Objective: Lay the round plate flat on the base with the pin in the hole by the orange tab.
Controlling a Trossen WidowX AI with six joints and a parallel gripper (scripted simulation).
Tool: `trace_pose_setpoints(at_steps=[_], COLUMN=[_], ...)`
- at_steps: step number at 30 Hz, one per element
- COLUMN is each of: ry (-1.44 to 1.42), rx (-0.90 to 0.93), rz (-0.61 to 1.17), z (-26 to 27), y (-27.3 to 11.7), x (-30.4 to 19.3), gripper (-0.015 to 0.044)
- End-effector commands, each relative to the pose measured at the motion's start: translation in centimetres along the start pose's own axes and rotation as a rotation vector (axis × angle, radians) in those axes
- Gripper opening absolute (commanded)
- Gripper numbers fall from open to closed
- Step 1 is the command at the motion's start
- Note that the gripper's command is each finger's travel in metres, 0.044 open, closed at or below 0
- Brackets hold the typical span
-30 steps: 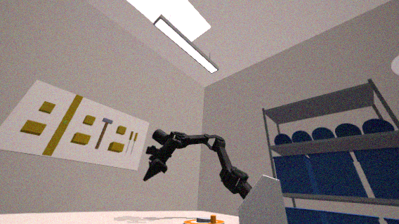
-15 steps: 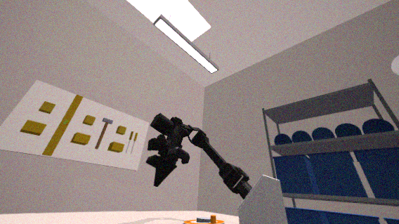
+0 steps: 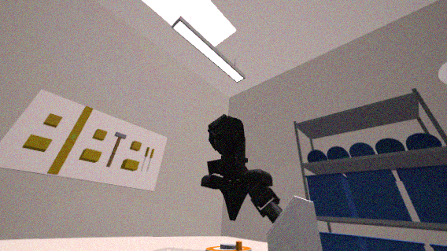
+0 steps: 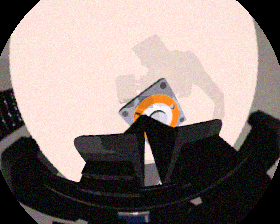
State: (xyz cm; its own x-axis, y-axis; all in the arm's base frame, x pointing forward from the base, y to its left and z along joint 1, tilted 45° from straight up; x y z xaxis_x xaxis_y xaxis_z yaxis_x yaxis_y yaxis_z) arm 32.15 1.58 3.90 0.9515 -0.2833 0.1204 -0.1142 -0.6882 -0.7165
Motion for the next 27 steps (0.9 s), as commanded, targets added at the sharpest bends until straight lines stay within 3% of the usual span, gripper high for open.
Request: trace_pose_setpoints(at_steps=[1, 11, 27], ry=[0.024, 0.024, 0.024], rx=[-0.004, -0.006, -0.005], rz=[0.006, 0.006, 0.006], z=[0.3, 0.3, 1.0], y=[0.0, 4.6, 4.7], x=[0.1, 0.0, -1.5], gripper=[0.0, 0.0, 0.0])
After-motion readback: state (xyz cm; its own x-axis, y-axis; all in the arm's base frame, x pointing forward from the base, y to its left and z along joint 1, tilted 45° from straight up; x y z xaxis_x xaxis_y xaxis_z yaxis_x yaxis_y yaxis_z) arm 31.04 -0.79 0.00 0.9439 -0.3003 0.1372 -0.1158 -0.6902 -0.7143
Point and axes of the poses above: the point midway between the two fingers, 35 mm back from their tips, its own y axis out along the fingers, its own z axis across the jaws, x = y × z, the point moved 5 cm from there along -y, back along the fingers, and after that the axes turned 9 degrees about y, right-handed, at the moved point
